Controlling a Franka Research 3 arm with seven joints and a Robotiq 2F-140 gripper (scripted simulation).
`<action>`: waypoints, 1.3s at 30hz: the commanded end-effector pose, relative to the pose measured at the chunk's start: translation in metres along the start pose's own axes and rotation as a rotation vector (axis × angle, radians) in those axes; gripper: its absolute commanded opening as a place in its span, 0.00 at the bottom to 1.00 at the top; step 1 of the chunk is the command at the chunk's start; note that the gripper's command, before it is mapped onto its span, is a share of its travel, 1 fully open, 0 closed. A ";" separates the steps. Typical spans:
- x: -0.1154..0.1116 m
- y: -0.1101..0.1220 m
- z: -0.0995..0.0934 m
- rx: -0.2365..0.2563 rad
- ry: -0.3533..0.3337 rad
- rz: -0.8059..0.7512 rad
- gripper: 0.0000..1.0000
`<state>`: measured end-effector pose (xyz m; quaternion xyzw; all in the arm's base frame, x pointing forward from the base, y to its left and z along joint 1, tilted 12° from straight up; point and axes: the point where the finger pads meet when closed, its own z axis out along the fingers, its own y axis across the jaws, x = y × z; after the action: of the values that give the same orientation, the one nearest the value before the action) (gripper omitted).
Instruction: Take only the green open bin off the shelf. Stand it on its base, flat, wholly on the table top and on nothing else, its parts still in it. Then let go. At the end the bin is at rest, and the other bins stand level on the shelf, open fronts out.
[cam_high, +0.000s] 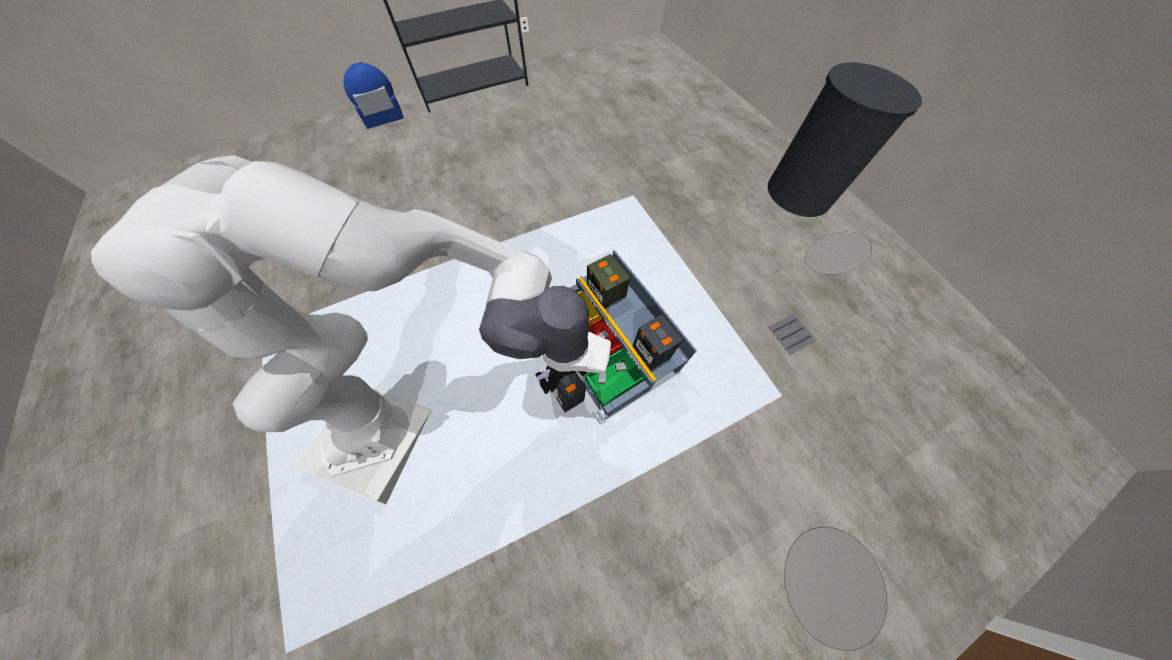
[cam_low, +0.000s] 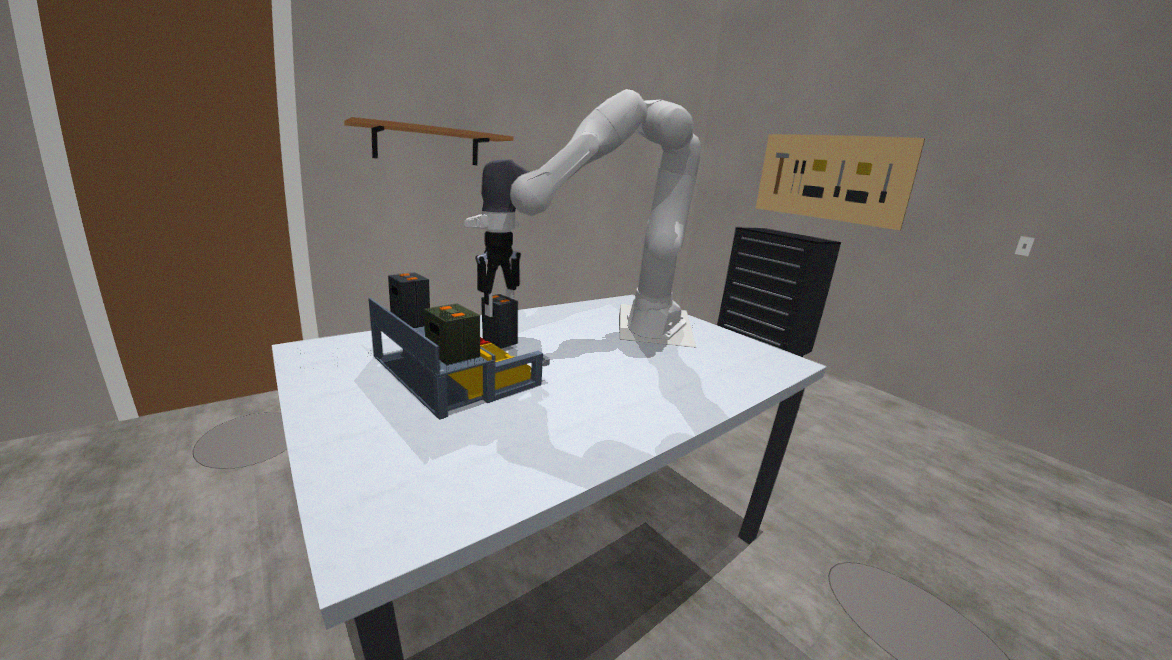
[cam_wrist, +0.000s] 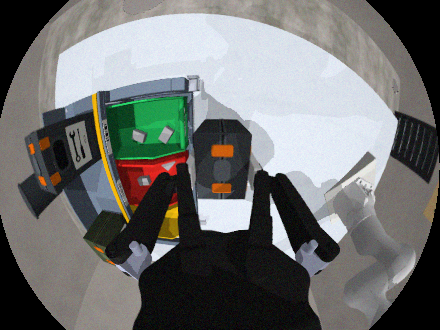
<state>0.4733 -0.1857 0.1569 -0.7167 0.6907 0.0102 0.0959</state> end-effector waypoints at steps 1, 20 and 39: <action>-0.005 -0.009 -0.008 0.030 0.017 0.014 0.00; -0.050 0.001 -0.002 0.030 0.017 0.014 0.00; -0.094 0.008 0.002 0.030 0.017 0.014 0.00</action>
<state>0.4562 -0.0900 0.1627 -0.7217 0.6855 0.0021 0.0963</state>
